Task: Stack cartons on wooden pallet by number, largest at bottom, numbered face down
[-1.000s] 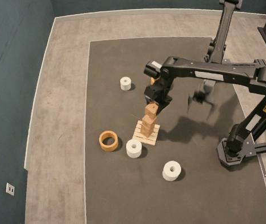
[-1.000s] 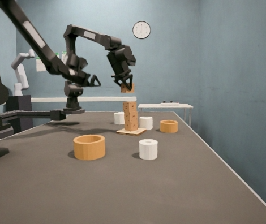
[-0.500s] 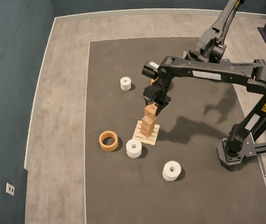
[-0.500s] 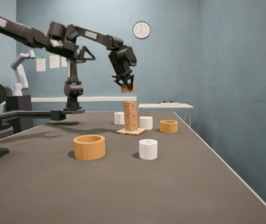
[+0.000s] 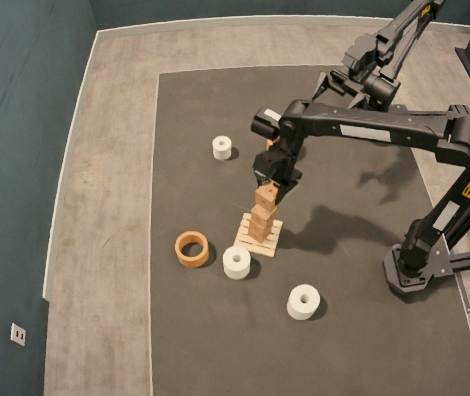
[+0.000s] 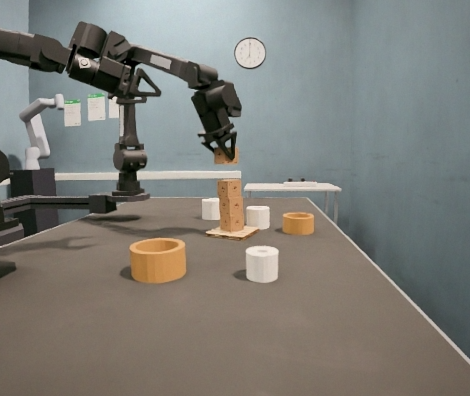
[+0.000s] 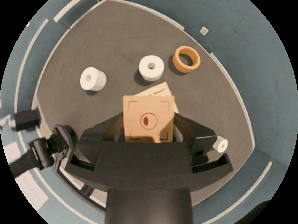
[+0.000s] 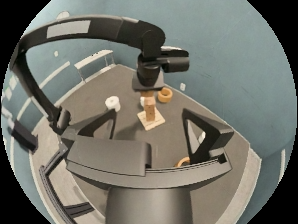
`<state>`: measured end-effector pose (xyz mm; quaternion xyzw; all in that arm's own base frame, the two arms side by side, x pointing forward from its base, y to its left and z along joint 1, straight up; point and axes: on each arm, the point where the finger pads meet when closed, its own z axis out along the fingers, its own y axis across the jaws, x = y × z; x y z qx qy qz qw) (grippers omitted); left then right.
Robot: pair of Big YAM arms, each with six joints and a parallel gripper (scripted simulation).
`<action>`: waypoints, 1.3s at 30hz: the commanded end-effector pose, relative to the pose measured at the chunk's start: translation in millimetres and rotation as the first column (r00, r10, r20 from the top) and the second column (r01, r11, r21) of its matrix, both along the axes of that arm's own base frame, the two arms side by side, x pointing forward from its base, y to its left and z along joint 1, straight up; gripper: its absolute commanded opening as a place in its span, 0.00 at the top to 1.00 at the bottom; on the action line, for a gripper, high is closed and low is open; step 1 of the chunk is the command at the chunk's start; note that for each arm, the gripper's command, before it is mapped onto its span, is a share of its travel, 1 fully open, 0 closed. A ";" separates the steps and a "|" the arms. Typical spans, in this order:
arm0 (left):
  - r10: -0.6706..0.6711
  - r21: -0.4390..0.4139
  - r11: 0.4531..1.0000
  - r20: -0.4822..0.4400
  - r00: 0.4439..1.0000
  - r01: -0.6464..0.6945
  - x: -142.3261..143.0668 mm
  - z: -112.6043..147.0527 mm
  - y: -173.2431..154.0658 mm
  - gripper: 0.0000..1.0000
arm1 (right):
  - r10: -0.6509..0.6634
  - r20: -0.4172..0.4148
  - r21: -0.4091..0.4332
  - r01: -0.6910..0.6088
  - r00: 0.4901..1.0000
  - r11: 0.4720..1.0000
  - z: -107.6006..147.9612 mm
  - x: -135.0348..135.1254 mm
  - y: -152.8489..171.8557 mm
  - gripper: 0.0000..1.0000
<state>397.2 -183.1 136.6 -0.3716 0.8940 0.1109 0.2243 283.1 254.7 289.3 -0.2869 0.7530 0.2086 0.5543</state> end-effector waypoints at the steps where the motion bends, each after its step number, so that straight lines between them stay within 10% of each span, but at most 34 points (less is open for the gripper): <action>1: 0.013 -0.025 1.000 0.036 0.999 -0.012 9.8 16.6 -7.3 0.54 | 0.002 0.042 0.022 -0.003 0.999 1.000 34.7 4.9 1.9 0.00; 14: 0.017 -0.026 1.000 0.038 0.999 -0.016 22.3 30.8 -19.9 0.54 | 0.001 0.044 0.023 -0.002 0.999 1.000 36.4 5.2 2.2 0.00; 39: 0.013 -0.023 1.000 0.035 0.999 -0.013 13.8 -20.6 -9.4 0.54 | 0.002 0.025 0.019 -0.003 1.000 1.000 20.3 2.7 2.4 0.00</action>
